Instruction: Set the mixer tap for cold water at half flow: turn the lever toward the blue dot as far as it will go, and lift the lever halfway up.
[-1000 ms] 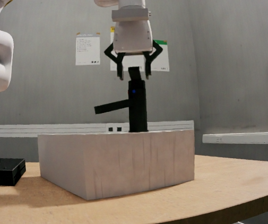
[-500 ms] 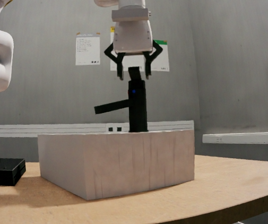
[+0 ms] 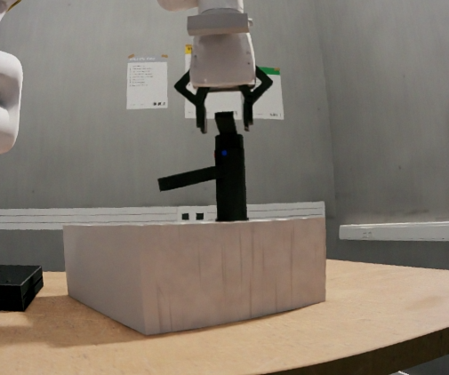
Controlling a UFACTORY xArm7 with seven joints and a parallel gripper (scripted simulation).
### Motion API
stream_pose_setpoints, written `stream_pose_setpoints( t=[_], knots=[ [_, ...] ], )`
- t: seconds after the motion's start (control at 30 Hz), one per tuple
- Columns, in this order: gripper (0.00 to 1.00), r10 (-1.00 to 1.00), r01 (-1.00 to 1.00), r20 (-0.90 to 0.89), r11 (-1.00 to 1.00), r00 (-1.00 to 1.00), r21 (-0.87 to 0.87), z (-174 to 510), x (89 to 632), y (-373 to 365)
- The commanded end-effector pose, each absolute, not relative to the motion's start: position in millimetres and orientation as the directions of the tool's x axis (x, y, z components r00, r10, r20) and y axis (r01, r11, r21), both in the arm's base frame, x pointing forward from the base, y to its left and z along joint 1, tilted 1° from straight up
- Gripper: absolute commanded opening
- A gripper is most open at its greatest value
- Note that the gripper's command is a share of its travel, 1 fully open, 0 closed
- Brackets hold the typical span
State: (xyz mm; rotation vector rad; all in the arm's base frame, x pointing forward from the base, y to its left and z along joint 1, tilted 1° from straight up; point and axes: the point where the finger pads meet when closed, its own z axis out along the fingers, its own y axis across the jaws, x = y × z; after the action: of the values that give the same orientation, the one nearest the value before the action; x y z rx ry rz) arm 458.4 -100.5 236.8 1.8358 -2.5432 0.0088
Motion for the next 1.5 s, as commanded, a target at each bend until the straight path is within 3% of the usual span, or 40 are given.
stream_pose_setpoints(
  t=[0.0,1.33,1.37,1.47],
  knots=[
    [0.65,-0.949,-0.949,0.007,0.315,-0.315,-0.006,241,459,-101],
    [0.65,-0.949,-0.949,0.007,0.315,-0.315,-0.006,307,459,-100],
    [0.0,-0.949,-0.949,0.007,0.315,-0.315,-0.006,307,459,-100],
    [0.0,-0.949,-0.949,0.007,0.315,-0.315,-0.006,307,459,-100]
  ],
)
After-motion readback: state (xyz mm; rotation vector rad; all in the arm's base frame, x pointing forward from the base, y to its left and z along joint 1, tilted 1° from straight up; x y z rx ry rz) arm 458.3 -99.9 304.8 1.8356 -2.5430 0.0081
